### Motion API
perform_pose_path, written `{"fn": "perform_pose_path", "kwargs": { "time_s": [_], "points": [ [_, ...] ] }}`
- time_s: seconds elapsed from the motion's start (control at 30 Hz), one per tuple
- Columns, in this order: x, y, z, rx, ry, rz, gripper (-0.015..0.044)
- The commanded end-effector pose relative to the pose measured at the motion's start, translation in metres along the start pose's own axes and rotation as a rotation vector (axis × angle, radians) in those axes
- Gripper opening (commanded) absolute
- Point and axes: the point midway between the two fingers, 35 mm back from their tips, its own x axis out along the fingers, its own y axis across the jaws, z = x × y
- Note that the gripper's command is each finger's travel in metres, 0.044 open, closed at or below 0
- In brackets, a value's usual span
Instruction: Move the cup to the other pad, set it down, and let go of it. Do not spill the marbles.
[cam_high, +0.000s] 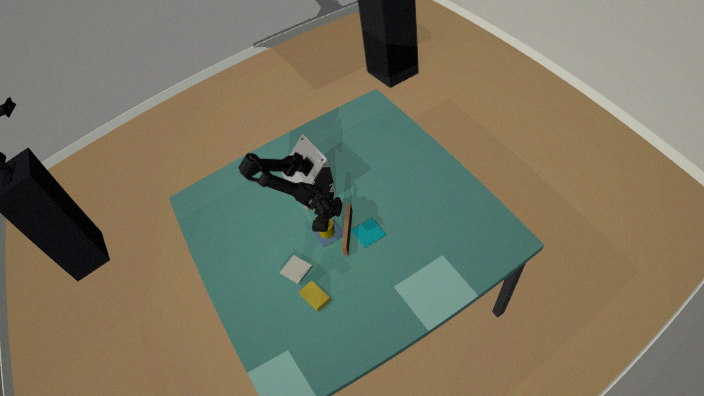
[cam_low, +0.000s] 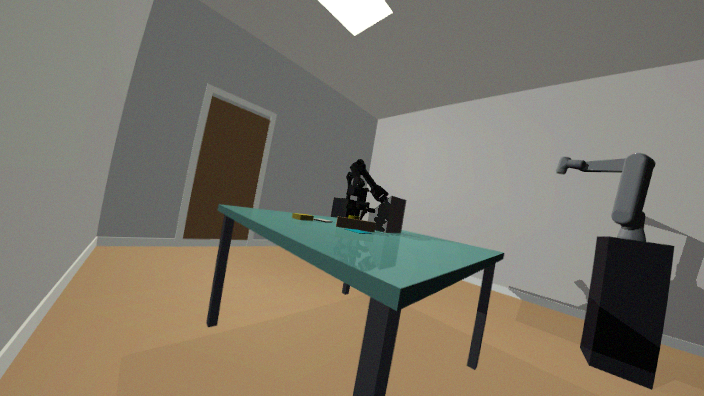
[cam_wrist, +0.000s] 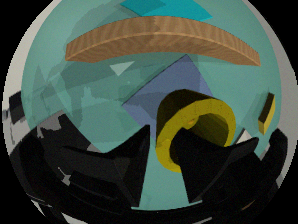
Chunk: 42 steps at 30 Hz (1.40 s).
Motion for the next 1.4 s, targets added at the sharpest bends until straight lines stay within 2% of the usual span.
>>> {"fn": "perform_pose_path", "kwargs": {
  "time_s": [0.0,0.4,1.37],
  "points": [
    [0.000,0.000,0.000,0.001,0.000,0.000,0.0080],
    [0.000,0.000,0.000,0.001,0.000,0.000,0.0000],
    [-0.076,0.000,0.007,-0.001,-0.003,0.001,0.0000]
  ]
}}
